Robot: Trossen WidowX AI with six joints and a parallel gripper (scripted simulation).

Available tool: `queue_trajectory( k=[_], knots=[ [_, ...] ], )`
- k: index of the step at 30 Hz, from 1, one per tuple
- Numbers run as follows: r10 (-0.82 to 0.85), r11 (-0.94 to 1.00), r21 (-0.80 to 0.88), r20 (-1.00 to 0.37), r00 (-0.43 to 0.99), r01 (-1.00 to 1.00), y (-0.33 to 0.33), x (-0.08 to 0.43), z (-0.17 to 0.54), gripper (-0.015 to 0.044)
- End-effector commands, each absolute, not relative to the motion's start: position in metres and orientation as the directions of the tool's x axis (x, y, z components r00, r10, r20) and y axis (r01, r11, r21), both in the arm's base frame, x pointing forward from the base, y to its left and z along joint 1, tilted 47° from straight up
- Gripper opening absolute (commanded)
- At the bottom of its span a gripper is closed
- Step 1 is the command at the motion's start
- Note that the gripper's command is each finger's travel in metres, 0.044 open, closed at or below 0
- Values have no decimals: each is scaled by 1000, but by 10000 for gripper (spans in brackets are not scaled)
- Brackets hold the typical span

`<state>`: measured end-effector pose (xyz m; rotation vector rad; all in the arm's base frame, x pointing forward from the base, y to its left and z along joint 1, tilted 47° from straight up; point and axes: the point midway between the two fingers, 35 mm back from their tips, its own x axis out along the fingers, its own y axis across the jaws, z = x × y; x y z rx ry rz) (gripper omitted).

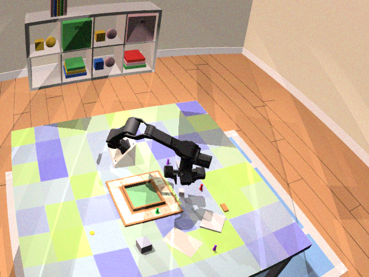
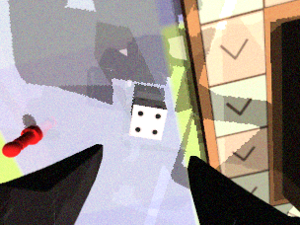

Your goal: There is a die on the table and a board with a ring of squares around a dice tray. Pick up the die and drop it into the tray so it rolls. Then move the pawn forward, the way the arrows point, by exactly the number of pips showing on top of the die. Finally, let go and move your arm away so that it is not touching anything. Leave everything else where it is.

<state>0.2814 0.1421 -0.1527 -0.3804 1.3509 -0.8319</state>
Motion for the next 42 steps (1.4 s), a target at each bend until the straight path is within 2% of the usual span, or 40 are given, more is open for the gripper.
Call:
queue_trajectory(
  k=[1,33,39,42],
  knots=[
    [-713,664,-668,-701,16,336,143,291,-148,275],
    [-714,663,-669,-700,17,337,108,292,-181,275],
    [-714,663,-669,-700,17,337,108,292,-181,118],
    [-714,663,-669,-700,17,337,108,292,-181,97]
  ],
)
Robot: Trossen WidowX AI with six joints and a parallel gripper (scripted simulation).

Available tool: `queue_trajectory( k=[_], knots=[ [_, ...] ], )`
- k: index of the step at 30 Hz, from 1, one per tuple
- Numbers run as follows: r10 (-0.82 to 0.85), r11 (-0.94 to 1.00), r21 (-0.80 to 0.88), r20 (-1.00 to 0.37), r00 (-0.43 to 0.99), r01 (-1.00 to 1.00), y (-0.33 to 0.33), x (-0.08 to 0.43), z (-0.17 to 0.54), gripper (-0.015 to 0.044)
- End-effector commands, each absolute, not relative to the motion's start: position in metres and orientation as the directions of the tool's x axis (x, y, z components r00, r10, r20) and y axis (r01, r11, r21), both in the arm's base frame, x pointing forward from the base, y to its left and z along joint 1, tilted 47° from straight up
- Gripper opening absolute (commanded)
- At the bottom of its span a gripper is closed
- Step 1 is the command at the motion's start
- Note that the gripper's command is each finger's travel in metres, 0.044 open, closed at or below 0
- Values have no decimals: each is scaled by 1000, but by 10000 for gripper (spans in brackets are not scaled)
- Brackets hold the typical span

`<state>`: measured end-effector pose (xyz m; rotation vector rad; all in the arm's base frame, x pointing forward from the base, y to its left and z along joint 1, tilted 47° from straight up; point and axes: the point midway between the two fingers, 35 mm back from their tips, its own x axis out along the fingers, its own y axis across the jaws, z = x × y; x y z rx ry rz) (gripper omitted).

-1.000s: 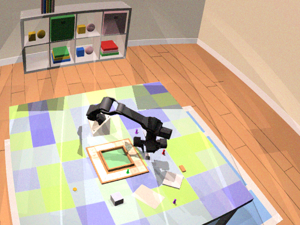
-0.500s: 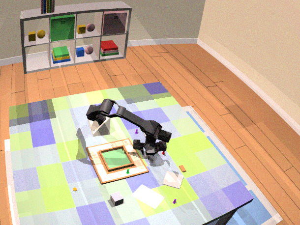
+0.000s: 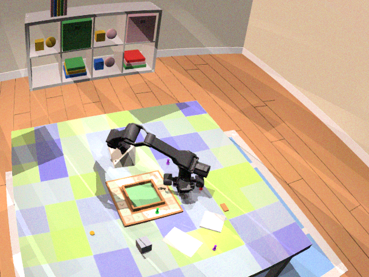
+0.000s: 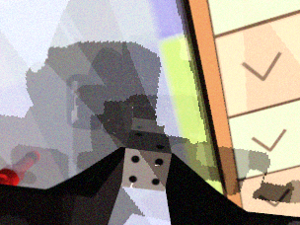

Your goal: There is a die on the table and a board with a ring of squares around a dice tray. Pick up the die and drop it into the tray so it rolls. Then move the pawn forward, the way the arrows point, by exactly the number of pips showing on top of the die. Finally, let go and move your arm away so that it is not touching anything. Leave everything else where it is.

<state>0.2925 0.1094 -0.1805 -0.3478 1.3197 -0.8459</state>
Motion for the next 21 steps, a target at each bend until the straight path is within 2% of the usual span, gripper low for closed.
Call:
queue_trajectory(
  k=[1,3,6,21],
  knots=[
    [-714,663,-669,-700,17,337,108,292,-181,91],
    [-714,663,-669,-700,17,337,108,292,-181,78],
    [-714,663,-669,-700,17,337,112,293,-178,0],
    [-711,666,-666,-703,16,335,179,302,-110,0]
  ],
)
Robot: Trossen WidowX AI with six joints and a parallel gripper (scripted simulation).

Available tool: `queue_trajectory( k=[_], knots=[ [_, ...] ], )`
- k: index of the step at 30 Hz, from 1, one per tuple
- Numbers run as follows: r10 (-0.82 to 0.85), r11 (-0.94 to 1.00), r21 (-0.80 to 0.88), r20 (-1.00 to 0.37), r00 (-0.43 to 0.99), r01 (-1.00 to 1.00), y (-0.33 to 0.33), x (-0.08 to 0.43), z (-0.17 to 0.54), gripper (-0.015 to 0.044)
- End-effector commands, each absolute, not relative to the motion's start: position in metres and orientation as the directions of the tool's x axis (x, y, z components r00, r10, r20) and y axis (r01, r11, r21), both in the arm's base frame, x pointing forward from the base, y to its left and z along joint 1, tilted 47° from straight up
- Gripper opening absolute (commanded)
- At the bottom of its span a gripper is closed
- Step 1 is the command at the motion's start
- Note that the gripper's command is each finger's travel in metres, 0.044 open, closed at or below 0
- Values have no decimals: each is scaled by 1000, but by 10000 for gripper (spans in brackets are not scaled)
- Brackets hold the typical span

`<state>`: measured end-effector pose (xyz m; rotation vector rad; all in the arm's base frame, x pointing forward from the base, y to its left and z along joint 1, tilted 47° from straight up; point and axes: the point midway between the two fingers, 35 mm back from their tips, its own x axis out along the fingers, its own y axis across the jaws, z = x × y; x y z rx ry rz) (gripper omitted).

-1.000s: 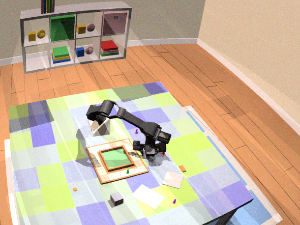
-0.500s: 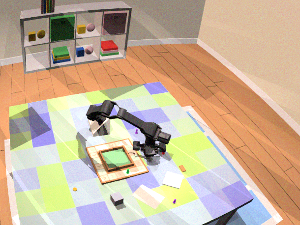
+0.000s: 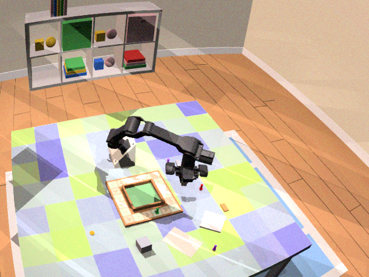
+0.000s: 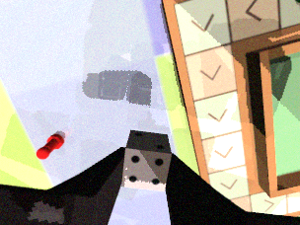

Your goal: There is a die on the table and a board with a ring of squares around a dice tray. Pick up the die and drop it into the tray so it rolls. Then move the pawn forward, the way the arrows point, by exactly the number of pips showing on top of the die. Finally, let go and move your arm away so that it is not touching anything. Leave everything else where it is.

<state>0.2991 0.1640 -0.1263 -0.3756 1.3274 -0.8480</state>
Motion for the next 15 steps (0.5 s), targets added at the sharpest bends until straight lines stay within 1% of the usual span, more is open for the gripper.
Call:
queue_trajectory(
  k=[1,8,15],
  knots=[
    [-711,666,-666,-703,16,335,183,301,-105,0],
    [-711,667,-668,-703,15,331,193,300,-91,0],
    [-710,698,-700,-704,16,147,179,303,-79,0]
  ],
)
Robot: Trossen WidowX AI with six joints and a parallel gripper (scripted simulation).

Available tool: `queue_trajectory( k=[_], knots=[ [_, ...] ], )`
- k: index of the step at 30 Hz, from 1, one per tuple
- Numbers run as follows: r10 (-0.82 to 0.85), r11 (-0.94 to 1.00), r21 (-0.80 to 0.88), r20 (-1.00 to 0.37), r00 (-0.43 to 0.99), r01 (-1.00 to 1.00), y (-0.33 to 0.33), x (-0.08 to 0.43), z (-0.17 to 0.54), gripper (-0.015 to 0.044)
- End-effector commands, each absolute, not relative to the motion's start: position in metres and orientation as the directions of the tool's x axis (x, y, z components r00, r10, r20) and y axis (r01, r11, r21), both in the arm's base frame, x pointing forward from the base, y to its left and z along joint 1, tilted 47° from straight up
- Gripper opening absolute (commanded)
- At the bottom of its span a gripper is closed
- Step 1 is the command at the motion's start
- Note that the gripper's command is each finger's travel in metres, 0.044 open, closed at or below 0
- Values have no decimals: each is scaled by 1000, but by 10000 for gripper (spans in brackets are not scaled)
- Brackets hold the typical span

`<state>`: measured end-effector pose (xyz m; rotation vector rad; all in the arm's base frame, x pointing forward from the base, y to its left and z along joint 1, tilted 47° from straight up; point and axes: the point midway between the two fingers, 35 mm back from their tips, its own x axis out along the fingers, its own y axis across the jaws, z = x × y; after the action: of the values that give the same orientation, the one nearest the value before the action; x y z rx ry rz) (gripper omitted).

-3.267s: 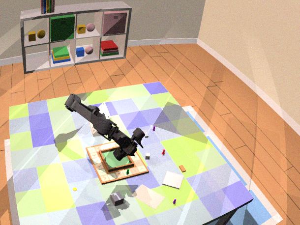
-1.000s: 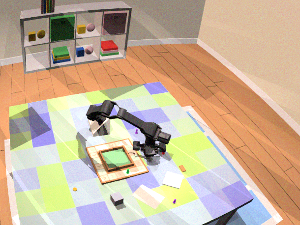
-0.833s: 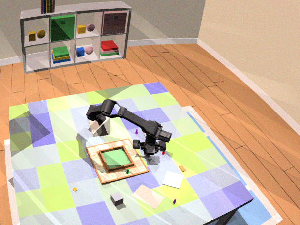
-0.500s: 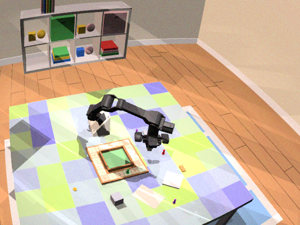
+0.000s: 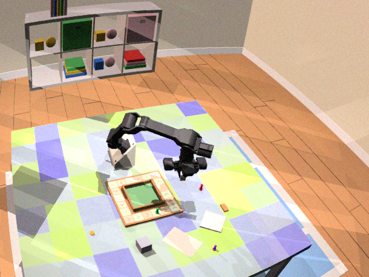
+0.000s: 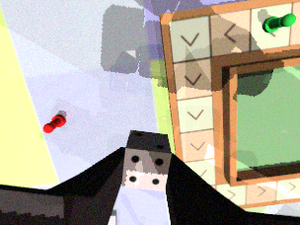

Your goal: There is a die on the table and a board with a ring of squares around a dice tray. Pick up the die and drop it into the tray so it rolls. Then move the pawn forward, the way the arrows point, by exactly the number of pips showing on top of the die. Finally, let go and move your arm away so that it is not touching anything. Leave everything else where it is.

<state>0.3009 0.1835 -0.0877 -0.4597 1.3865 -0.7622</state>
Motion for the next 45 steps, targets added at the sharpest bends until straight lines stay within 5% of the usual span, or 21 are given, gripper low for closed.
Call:
queue_trajectory(
  k=[1,22,45],
  knots=[
    [-709,701,-703,-705,16,118,177,304,-77,0],
    [-708,611,-624,-706,16,-488,127,305,-40,0],
    [-713,248,-272,-701,15,-930,69,290,-7,0]
  ],
)
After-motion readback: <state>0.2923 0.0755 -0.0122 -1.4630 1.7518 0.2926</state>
